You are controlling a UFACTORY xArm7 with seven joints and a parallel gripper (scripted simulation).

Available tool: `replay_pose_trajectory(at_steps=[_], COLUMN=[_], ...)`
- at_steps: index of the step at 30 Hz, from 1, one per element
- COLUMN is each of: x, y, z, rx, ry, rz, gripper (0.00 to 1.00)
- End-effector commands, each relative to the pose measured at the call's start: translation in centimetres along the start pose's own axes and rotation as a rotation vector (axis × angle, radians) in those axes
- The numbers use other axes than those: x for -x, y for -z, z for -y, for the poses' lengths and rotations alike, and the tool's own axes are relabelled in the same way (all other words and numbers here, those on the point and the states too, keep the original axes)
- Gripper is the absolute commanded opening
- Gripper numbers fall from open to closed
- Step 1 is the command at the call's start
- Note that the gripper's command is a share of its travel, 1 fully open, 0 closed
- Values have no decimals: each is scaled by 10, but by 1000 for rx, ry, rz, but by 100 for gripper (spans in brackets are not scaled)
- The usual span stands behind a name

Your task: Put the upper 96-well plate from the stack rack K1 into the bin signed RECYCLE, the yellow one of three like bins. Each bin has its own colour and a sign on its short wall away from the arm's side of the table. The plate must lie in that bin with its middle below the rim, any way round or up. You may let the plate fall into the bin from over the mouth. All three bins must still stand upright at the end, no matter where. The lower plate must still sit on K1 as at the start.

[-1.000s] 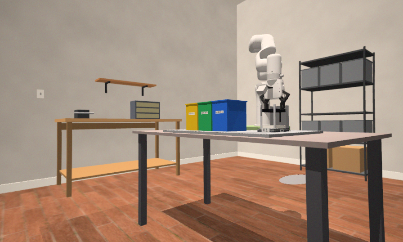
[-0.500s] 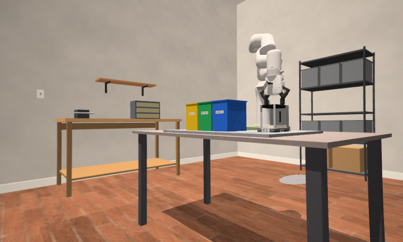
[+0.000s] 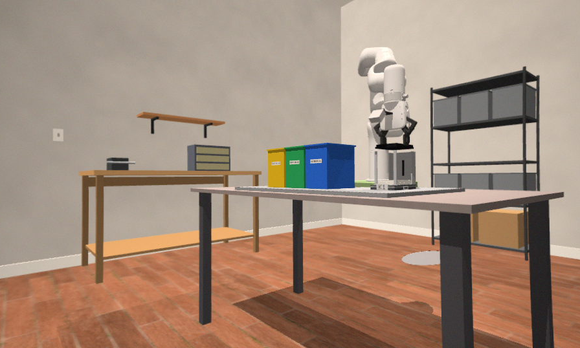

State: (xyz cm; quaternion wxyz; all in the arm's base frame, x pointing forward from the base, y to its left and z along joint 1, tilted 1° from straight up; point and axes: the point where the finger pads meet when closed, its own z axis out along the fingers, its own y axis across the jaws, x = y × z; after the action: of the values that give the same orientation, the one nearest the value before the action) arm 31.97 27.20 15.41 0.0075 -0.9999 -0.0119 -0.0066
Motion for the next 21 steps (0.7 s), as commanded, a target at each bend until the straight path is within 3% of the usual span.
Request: replay_pose_trajectory(at_steps=[1, 21], x=[-1, -1], y=[5, 35], z=[1, 1], rx=[-2, -2], ry=[0, 0], rz=[-2, -2], gripper=[0, 0])
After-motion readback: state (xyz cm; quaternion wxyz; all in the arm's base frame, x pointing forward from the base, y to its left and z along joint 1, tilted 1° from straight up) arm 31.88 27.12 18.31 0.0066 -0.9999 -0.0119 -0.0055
